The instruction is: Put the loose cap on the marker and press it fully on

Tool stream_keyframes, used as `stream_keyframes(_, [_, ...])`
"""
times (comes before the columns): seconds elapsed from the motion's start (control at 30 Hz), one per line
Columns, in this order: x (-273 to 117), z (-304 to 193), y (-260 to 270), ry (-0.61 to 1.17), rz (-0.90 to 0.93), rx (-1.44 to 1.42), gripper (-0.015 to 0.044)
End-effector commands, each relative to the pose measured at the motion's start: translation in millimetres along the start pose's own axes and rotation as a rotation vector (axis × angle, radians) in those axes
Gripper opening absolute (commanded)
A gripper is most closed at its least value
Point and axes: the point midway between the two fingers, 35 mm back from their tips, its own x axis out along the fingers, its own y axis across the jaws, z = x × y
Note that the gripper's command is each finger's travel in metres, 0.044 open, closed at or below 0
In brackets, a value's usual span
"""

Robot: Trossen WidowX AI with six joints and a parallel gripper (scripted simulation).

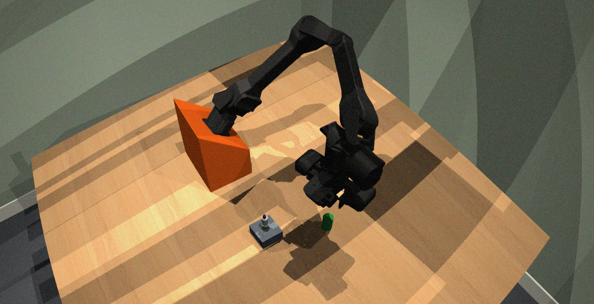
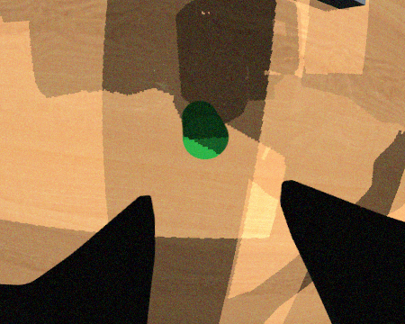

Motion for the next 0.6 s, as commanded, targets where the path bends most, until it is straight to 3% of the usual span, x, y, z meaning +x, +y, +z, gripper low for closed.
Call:
stream_keyframes(0.0, [12.9,0.0,-2.9,0.008,-0.006,0.02,0.0237])
stream_keyframes(0.1, [36.5,-0.7,-3.5,0.009,-0.006,0.02,0.0237])
stream_keyframes(0.57, [55.4,-0.9,-2.0,0.01,-0.007,0.021,0.0237])
